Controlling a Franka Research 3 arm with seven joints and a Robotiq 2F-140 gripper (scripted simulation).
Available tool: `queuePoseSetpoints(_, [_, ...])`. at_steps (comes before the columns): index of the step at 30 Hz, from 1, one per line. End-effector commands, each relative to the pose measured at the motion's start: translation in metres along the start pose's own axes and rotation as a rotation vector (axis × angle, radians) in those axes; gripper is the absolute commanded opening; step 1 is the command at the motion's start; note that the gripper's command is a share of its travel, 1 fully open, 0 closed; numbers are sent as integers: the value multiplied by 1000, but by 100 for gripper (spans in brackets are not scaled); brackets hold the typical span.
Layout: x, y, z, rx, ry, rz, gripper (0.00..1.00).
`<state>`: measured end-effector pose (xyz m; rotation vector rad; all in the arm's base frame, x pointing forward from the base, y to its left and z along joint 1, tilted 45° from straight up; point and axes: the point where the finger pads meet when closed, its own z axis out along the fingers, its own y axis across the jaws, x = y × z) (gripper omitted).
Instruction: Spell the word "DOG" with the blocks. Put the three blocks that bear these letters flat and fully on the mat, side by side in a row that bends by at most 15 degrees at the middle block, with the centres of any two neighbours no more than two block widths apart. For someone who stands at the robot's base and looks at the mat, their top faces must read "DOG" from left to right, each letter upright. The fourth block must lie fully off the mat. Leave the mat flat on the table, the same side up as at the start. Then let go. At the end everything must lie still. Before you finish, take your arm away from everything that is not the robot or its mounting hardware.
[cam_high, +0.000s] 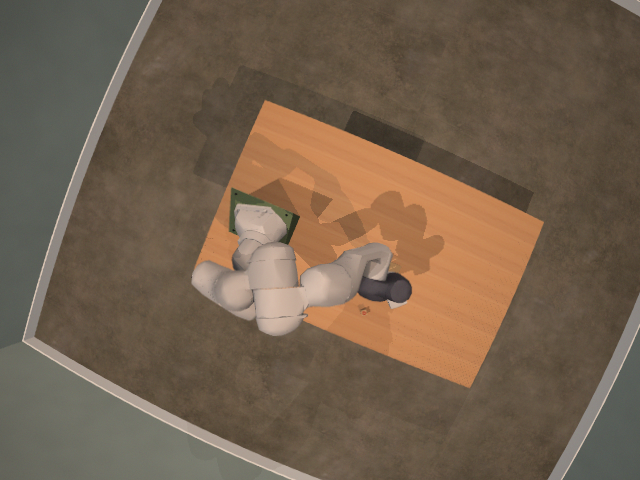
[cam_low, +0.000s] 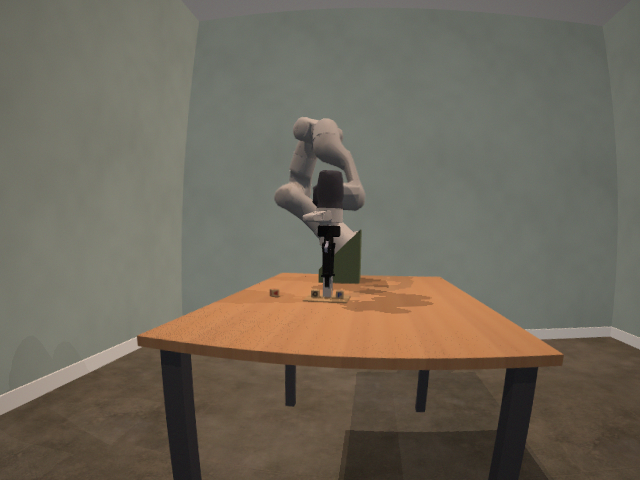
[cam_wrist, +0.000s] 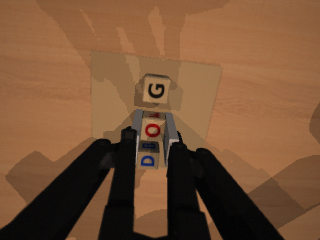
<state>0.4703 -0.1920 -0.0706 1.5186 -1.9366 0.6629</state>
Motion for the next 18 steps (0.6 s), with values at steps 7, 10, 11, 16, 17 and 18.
queuePoseSetpoints(7, [-1, -3, 0, 3, 0, -14, 13])
queuePoseSetpoints(10, [-1, -3, 0, 3, 0, -15, 13])
queuePoseSetpoints(11, [-1, -3, 0, 3, 0, -15, 13])
queuePoseSetpoints(16, [-1, -3, 0, 3, 0, -15, 13])
queuePoseSetpoints(17, [-1, -3, 0, 3, 0, -15, 13])
queuePoseSetpoints(18, [-1, -3, 0, 3, 0, -15, 13])
